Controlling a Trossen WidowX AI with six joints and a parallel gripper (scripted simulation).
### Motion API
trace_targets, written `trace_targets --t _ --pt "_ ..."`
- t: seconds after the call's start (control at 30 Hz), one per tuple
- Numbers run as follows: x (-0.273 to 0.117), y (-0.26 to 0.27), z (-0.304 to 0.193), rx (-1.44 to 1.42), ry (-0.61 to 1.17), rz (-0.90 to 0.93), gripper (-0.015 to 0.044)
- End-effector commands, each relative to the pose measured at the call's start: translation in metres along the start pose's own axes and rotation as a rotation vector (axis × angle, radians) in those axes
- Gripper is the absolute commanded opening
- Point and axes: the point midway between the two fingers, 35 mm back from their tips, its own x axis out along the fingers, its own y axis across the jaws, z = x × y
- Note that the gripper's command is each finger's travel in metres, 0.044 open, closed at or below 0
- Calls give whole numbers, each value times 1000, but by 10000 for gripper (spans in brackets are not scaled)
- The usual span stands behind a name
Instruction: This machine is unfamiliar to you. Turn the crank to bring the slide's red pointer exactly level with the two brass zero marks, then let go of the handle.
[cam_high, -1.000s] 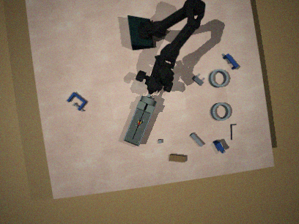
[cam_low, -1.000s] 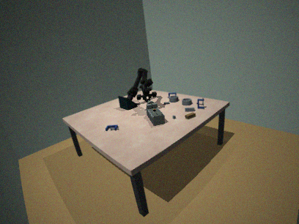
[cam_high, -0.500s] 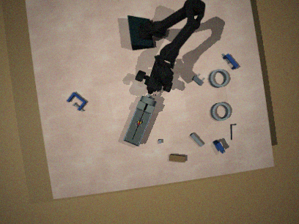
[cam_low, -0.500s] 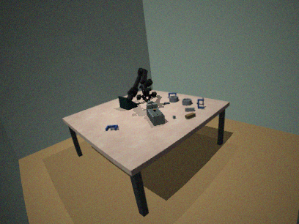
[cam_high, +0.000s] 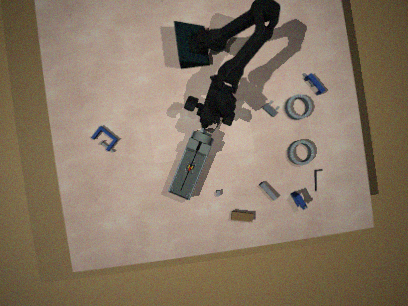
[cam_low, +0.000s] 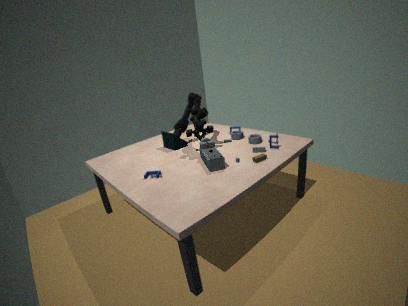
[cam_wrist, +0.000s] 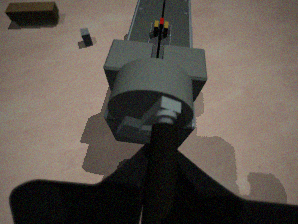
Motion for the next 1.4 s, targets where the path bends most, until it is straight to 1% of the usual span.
trace_targets --t 0.0,1.37 --pt "2 -9 -2 10 3 -26 0" --pt "8 -16 -8 10 3 -26 0"
